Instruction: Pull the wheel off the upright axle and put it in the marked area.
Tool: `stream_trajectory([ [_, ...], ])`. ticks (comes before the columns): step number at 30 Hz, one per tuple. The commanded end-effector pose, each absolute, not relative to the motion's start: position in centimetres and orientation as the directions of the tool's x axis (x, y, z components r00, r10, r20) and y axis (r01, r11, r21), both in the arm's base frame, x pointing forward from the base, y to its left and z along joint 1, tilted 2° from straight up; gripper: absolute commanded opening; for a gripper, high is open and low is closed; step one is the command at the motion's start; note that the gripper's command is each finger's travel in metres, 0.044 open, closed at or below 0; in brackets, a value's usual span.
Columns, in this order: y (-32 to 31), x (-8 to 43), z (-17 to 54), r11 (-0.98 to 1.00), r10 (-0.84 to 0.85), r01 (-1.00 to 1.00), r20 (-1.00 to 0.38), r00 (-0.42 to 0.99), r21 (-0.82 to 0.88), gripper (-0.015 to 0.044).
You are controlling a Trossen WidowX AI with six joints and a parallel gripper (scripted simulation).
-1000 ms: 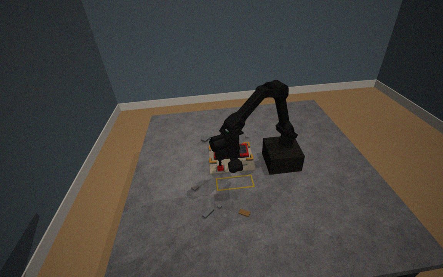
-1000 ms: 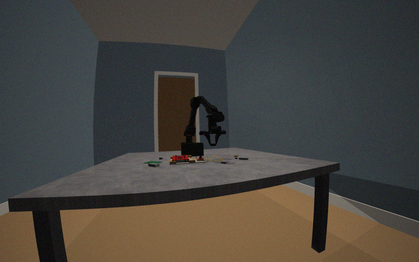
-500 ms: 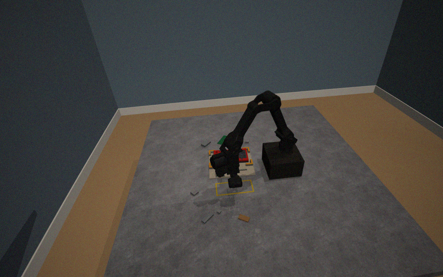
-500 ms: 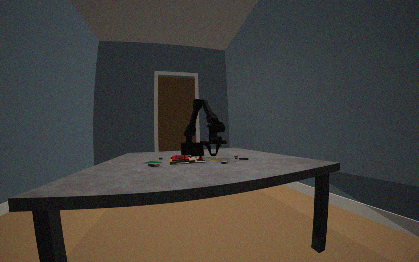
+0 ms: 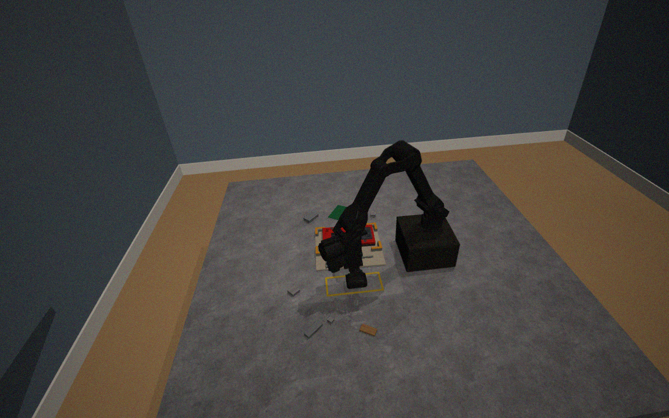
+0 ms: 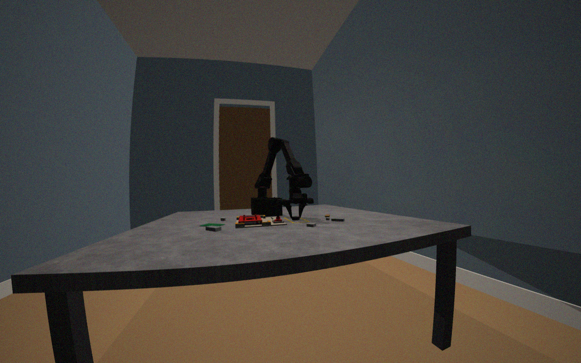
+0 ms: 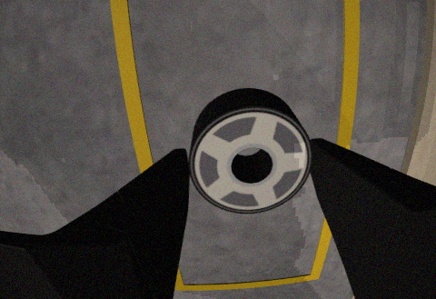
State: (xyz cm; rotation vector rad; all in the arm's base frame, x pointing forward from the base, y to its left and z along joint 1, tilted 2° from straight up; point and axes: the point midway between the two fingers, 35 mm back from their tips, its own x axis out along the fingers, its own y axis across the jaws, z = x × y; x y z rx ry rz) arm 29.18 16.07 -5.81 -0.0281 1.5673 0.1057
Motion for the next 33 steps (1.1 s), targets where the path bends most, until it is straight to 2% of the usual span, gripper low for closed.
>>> stream_trajectory([
  [1, 16.1, 29.2, -5.7, 0.995, 0.048, -0.085, -0.999, -0.002, 0.048, 0.0289],
  [12, 15.8, 29.2, 0.2, 0.996, 0.051, -0.079, -0.999, 0.007, 0.05, 0.03],
  [17, 14.8, 27.5, 1.3, 0.995, 0.054, -0.08, -0.998, 0.01, 0.053, 0.0431],
  [18, 14.5, 26.9, 1.7, 0.995, 0.053, -0.08, -0.999, 0.009, 0.052, 0.044],
  [27, 11.6, 21.8, 4.4, 0.996, 0.048, -0.079, -0.999, 0.002, 0.048, 0.044],
  [33, 11.4, 21.4, 4.5, 0.996, 0.048, -0.079, -0.999, 0.001, 0.047, 0.044],
])
